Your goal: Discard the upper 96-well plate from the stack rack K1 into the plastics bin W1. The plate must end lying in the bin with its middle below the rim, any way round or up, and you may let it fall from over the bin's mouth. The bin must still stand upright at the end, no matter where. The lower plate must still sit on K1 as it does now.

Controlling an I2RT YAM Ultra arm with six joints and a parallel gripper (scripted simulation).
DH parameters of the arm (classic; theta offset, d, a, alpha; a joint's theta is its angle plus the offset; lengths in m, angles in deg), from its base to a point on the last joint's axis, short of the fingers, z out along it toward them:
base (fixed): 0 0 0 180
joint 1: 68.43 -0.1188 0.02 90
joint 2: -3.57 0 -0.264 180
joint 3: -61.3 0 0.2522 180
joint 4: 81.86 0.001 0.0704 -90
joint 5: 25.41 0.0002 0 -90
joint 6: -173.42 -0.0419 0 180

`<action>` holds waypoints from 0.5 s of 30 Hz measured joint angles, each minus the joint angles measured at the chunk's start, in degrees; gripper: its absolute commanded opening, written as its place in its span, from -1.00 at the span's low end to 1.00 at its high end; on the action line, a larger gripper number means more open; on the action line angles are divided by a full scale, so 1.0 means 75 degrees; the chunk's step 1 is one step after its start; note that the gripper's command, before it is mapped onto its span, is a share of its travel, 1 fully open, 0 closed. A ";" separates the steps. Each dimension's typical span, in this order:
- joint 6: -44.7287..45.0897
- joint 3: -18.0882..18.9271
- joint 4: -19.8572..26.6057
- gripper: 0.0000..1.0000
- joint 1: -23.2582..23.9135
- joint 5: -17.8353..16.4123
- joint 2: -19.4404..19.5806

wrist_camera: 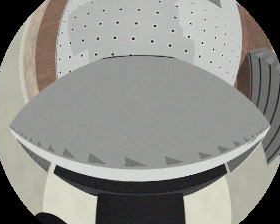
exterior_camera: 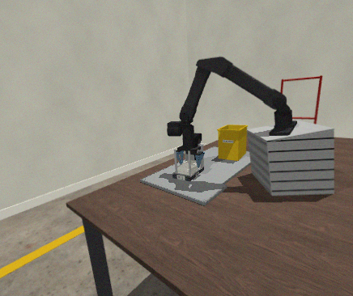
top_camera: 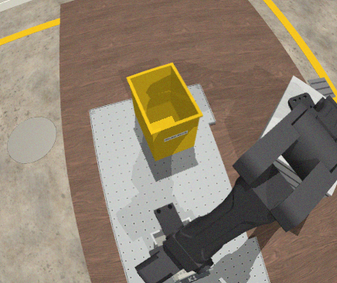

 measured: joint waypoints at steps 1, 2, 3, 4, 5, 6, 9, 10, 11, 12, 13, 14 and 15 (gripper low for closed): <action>0.0000 0.0009 -0.0029 1.00 -0.0003 0.0000 0.0035; -0.0003 0.0015 -0.0058 1.00 -0.0003 0.0000 0.0070; -0.0006 0.0015 -0.0064 1.00 -0.0009 0.0035 0.0076; -0.0006 0.0017 -0.0073 1.00 -0.0006 0.0041 0.0079; -0.0006 0.0017 -0.0085 1.00 -0.0006 0.0050 0.0079; -0.0006 0.0015 -0.0087 1.00 -0.0006 0.0052 0.0079; -0.0009 0.0015 -0.0093 1.00 -0.0006 0.0052 0.0079; -0.0009 0.0015 -0.0093 1.00 -0.0006 0.0052 0.0079; -0.0009 0.0015 -0.0093 1.00 -0.0006 0.0052 0.0079; -0.0009 0.0015 -0.0093 1.00 -0.0006 0.0052 0.0079; -0.0009 0.0015 -0.0096 -1.00 -0.0006 0.0052 0.0079; -0.0006 0.0015 -0.0096 -1.00 -0.0006 0.0052 0.0079; -0.0009 0.0017 -0.0108 -1.00 -0.0006 0.0052 0.0079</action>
